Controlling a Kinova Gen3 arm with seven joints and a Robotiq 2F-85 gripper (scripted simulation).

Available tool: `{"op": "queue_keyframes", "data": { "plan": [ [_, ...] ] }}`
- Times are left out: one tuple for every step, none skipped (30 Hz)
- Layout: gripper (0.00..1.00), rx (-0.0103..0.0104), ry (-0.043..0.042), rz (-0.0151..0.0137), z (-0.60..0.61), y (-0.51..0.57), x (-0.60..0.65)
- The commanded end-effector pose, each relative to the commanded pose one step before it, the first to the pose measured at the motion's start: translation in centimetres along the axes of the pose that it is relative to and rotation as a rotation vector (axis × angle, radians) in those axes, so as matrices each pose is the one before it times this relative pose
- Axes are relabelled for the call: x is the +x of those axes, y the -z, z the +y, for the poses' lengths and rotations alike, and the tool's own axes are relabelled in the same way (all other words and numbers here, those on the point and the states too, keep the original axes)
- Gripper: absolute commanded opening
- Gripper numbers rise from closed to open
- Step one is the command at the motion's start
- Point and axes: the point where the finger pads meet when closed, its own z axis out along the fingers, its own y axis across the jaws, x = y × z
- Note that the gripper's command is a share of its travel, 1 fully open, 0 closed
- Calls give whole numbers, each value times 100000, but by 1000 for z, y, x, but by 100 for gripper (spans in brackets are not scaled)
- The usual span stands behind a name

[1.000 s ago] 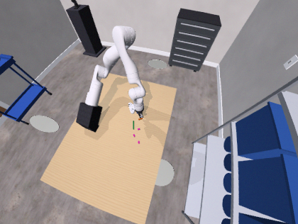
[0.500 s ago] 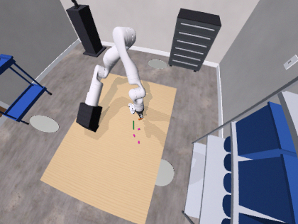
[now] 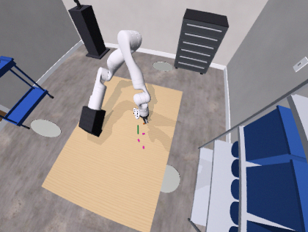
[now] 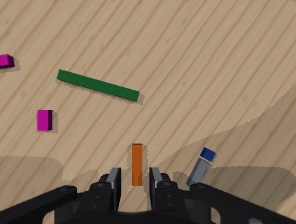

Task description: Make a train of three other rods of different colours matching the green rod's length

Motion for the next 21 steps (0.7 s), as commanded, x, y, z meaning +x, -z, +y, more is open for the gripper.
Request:
{"op": "queue_keyframes", "data": {
  "plan": [
    [24,-527,-124,123,117,-537,89],
    [24,0,-1,1,0,-156,3],
    [24,0,1,-1,-1,-156,2],
    [24,0,0,0,-1,-155,3],
    [24,0,-1,1,0,-152,3],
    [24,0,1,-1,-1,-150,2],
    [24,0,0,0,-1,-147,3],
    [24,0,-1,1,0,-143,3],
    [24,0,0,0,0,0,0],
    [24,0,0,0,0,0,0],
    [24,0,0,0,-1,-139,2],
    [24,0,0,0,-1,-134,2],
    [24,0,0,0,-1,-128,2],
    [24,0,-1,1,0,-122,3],
    [24,0,1,-1,-1,-116,2],
    [24,0,0,0,-1,-108,2],
    [24,0,0,0,0,-101,2],
    [24,0,0,1,0,-93,2],
    [24,0,0,0,0,-85,2],
    [24,0,0,-1,-1,-78,1],
    [24,0,0,0,0,-69,1]
  ]
}}
